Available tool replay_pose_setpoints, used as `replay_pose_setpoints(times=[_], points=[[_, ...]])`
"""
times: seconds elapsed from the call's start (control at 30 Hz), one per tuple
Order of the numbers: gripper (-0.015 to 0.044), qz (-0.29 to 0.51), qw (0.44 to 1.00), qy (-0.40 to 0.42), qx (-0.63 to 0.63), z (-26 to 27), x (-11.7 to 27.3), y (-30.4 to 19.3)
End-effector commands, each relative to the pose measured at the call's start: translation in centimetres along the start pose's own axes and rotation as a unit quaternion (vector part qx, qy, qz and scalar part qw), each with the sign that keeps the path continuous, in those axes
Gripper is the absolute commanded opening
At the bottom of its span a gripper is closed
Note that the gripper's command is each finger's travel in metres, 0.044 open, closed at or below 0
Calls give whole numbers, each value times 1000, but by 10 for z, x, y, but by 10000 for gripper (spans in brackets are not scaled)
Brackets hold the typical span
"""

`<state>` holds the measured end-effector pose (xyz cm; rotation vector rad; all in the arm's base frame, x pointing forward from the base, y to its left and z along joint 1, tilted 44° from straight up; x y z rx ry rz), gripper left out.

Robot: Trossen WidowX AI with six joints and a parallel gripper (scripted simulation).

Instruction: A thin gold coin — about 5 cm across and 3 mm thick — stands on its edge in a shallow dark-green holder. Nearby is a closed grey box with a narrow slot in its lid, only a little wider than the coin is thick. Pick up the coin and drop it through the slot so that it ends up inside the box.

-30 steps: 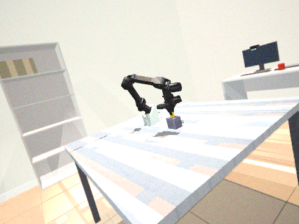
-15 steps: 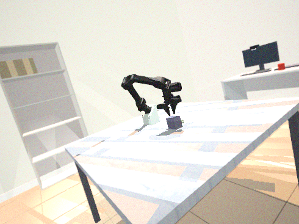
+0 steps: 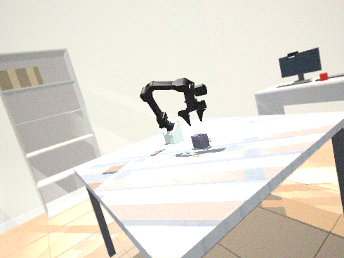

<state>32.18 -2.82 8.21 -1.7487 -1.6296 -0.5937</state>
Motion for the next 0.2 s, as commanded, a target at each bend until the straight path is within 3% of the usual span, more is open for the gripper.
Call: replay_pose_setpoints(times=[0.0, 0.17], points=[[440, 3, 1000, 1, -5, -2, 3, -2], [440, 3, 1000, 1, -5, -2, 3, -2]])
Point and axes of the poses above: the point midway between the two fingers, 35 mm back from their tips, its own x axis back along the fingers, its own z axis across the jaws, y = z × x, the point moved 1 cm from there along x, back along the fingers, and after that the axes turned 15 degrees about x, right-handed, at the moved point
